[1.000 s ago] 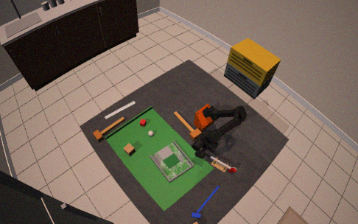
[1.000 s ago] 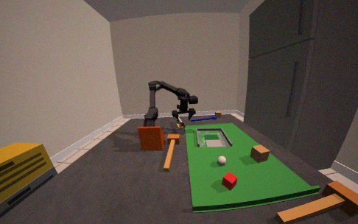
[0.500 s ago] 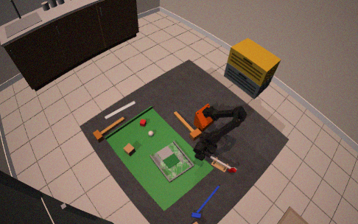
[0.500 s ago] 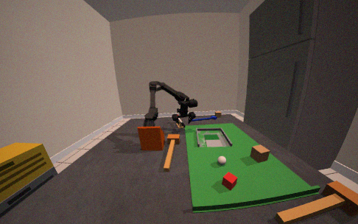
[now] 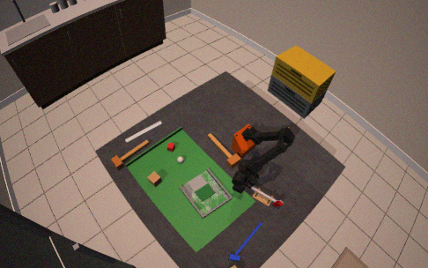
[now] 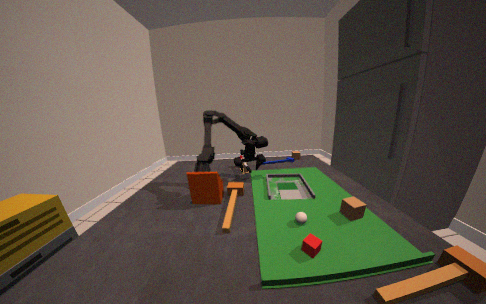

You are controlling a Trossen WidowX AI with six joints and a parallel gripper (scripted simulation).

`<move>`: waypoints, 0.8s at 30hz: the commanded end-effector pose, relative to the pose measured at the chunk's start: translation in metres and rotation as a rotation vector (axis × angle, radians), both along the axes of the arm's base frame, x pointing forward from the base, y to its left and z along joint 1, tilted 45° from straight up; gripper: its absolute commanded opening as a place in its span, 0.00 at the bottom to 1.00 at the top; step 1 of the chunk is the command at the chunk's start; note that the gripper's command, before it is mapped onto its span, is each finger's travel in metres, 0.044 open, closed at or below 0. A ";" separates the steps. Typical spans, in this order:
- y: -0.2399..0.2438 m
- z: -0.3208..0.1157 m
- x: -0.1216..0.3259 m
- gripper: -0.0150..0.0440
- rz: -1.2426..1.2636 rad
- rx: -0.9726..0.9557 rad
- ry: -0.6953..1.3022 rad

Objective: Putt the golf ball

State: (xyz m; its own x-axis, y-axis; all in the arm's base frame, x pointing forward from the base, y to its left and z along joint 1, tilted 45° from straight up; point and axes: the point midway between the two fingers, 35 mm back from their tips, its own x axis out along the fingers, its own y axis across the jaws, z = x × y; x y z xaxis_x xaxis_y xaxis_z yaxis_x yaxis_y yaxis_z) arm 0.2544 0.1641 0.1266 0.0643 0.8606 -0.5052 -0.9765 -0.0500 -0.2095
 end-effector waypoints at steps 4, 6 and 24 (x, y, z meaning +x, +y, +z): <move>0.008 -0.013 -0.002 1.00 0.000 -0.005 0.018; 0.010 -0.015 -0.002 1.00 0.000 -0.005 0.018; 0.012 -0.013 0.000 0.73 0.003 0.000 0.008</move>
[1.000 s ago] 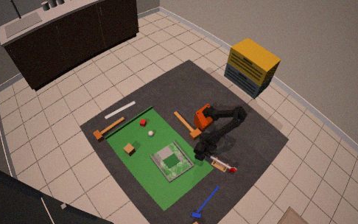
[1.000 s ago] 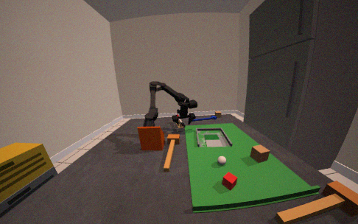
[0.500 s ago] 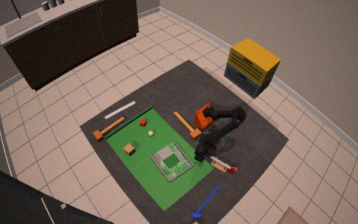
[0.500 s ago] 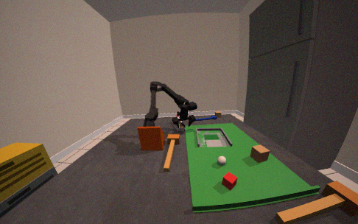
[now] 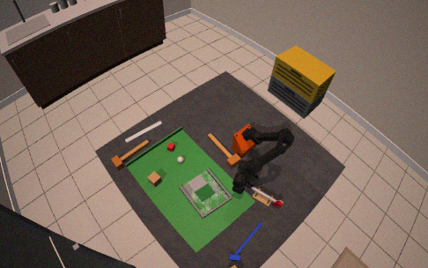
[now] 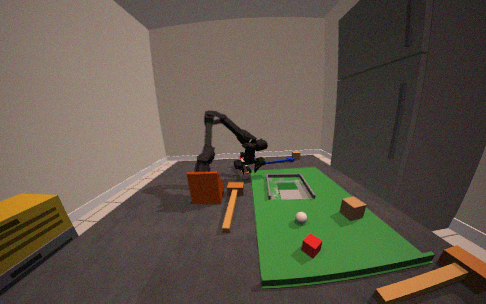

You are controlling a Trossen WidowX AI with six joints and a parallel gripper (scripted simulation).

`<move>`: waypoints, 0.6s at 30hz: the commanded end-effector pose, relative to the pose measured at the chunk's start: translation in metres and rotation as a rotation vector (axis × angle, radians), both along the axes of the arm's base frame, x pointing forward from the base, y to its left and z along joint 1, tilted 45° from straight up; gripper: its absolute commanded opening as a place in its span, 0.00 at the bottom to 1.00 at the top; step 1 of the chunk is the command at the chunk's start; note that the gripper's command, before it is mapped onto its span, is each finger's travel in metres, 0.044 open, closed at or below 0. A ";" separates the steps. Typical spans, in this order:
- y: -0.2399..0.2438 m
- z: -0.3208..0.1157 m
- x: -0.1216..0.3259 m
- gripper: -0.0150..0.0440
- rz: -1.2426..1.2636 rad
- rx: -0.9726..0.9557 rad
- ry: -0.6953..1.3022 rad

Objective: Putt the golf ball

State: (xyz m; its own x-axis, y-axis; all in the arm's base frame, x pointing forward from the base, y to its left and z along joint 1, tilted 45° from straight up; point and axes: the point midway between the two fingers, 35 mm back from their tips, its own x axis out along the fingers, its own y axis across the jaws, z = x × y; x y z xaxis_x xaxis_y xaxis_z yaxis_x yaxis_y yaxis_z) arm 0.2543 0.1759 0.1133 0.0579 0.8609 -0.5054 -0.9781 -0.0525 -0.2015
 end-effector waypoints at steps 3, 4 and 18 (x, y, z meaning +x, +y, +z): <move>0.000 0.000 0.000 0.60 0.000 0.000 0.000; 0.000 0.000 0.000 0.56 0.000 0.000 0.000; -0.002 0.001 0.000 0.25 0.000 -0.001 -0.001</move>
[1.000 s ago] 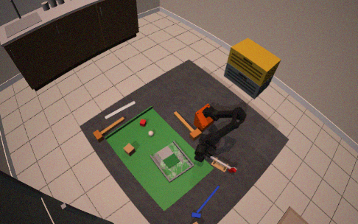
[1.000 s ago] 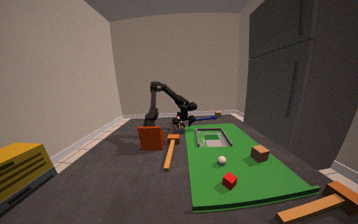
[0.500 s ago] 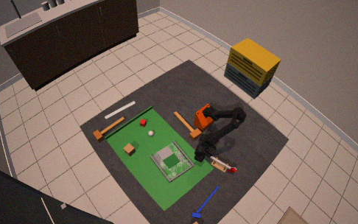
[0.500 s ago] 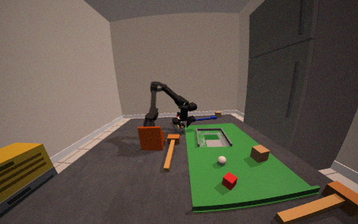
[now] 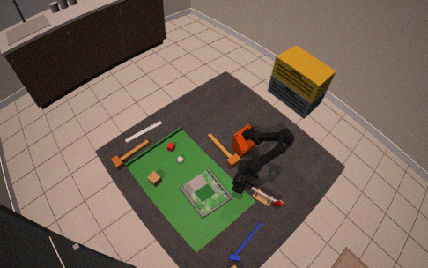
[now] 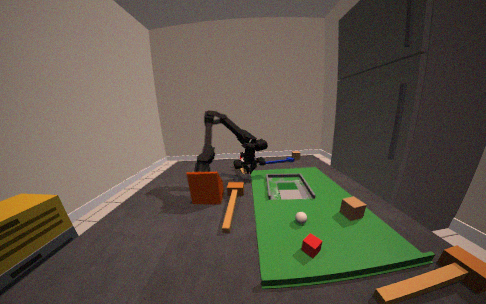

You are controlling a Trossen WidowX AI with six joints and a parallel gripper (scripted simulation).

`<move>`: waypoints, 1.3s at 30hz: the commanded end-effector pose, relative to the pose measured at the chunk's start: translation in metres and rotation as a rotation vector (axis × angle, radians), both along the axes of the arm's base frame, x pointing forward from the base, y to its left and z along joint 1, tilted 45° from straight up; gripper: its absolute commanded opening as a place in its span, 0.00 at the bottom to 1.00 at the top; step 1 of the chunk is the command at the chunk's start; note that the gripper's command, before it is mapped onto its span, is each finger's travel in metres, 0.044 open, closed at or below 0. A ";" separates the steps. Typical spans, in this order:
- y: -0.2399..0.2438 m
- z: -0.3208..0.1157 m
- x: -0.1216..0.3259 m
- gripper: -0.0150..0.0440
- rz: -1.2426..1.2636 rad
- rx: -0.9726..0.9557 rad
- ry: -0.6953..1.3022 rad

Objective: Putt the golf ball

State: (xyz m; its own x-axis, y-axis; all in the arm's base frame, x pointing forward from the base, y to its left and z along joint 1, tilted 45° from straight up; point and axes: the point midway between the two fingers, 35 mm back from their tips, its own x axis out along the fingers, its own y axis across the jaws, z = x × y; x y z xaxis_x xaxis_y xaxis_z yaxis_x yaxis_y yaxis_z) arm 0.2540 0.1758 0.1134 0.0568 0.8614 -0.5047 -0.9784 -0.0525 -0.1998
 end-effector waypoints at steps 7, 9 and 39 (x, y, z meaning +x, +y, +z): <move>-0.020 0.015 0.002 0.25 0.001 -0.016 -0.001; -0.027 0.021 0.002 0.25 0.002 -0.018 -0.001; -0.117 0.028 0.019 0.25 -0.200 -0.085 0.192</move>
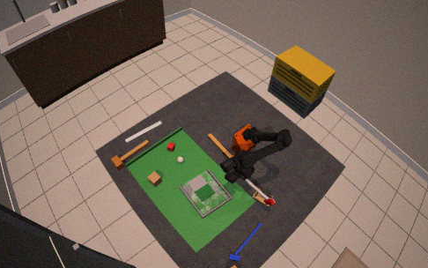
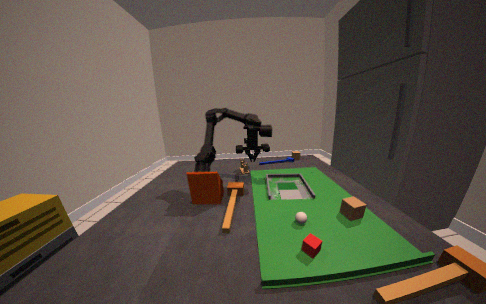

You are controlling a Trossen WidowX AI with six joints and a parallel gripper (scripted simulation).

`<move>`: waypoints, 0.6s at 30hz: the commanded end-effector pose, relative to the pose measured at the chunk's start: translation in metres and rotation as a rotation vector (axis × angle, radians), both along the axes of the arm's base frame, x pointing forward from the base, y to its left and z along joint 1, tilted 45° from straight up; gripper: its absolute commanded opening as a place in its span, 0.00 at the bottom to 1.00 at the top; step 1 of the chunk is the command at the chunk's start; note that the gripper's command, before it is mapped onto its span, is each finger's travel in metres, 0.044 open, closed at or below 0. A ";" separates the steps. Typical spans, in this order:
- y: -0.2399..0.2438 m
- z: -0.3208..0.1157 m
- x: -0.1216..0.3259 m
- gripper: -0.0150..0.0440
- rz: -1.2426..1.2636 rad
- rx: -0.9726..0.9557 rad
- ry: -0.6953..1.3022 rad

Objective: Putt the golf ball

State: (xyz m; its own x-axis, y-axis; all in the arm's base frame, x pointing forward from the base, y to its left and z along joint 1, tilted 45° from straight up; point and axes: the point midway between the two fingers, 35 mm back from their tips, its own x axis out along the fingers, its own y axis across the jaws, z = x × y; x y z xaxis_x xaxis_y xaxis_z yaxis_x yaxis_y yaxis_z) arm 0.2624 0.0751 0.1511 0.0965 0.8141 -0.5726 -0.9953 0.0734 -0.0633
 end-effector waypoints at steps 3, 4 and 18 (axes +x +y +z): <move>-0.033 -0.021 0.019 0.25 -0.128 -0.033 0.114; -0.039 -0.025 0.021 0.25 -0.149 -0.037 0.135; -0.123 -0.082 0.036 0.25 -0.438 -0.079 0.427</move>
State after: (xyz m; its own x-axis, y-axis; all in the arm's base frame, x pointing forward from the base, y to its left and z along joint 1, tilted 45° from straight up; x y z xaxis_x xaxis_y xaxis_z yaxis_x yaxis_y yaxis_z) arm 0.2950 -0.0272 0.0819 0.1522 0.7199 -0.6772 -0.8603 0.4338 0.2677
